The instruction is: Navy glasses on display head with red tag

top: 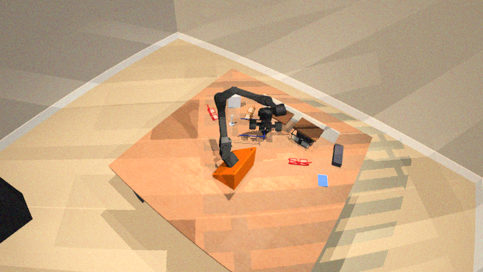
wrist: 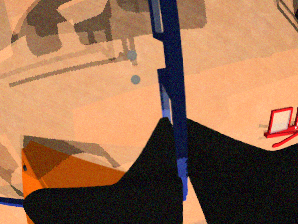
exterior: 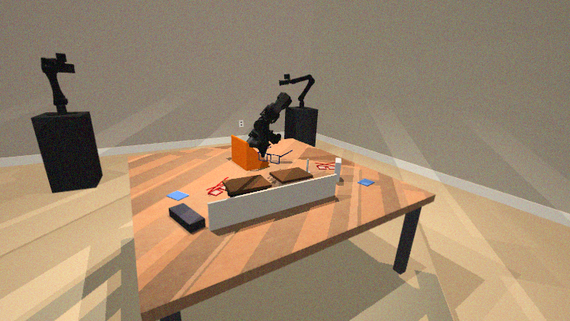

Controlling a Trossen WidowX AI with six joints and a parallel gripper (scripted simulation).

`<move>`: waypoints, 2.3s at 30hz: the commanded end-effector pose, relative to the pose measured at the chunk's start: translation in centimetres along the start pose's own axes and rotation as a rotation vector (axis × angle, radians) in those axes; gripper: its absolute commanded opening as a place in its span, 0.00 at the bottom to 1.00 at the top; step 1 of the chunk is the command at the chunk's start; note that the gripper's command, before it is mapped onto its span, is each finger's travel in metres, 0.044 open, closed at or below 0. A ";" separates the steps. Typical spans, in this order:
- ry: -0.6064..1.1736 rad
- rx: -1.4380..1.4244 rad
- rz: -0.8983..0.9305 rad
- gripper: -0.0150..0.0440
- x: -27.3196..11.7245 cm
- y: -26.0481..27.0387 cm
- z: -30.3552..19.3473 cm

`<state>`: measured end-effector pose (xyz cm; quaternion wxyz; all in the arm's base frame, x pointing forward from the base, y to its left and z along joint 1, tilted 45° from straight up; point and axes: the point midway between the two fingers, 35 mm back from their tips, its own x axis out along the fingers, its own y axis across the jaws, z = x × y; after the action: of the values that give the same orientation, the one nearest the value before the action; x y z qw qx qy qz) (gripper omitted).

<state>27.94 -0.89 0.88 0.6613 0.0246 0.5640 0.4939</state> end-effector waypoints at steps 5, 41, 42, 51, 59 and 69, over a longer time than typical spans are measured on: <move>0.002 -0.076 0.007 0.25 0.3 -0.6 -0.9; 0.002 -0.075 0.003 0.25 4.1 -0.9 -0.7; 0.002 -0.075 0.003 0.25 4.3 -0.9 -0.7; 0.002 -0.075 0.003 0.25 5.2 -0.9 -0.7; 0.002 -0.075 0.004 0.25 6.1 -0.9 -0.7; 0.001 -0.075 0.005 0.25 7.1 -0.8 -0.7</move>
<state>27.37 2.69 -4.69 0.6625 -0.0047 0.5431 0.5158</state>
